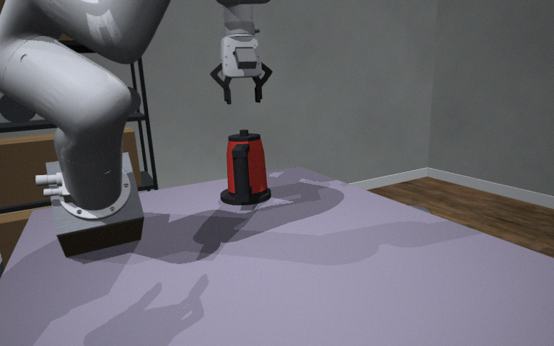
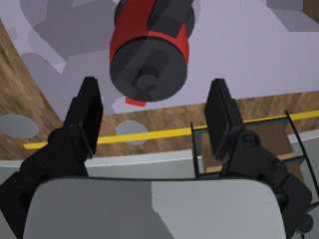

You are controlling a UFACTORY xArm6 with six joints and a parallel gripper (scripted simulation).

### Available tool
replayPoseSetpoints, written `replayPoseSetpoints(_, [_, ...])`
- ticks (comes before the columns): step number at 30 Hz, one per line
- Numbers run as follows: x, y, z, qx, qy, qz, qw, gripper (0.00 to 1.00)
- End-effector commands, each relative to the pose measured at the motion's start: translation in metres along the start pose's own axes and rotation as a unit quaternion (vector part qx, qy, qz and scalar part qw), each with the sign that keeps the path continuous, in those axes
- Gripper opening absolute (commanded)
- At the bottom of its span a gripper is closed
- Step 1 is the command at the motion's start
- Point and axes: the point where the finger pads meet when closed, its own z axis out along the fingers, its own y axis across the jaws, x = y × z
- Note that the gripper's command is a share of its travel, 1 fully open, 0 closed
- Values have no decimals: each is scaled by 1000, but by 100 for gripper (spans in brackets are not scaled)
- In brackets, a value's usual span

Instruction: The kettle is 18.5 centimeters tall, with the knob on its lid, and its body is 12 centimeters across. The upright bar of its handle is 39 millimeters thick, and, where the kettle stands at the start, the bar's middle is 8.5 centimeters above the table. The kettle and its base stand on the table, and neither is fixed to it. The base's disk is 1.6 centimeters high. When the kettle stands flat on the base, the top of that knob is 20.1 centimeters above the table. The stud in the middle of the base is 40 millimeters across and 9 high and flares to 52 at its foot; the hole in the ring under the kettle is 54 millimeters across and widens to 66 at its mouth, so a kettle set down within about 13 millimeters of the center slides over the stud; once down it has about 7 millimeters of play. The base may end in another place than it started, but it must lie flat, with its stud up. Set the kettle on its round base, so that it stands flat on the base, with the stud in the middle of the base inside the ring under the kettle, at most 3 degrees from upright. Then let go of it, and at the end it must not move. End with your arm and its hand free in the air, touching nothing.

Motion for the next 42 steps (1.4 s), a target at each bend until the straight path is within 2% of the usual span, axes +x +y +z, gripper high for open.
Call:
replayPoseSetpoints(1, [0,-1,-30,0,2,1,1000,81])
replayPoseSetpoints(9, [0,-1,-40,0,2,1,1000,81])
replayPoseSetpoints(42, [0,-1,-40,0,2,1,1000,81])
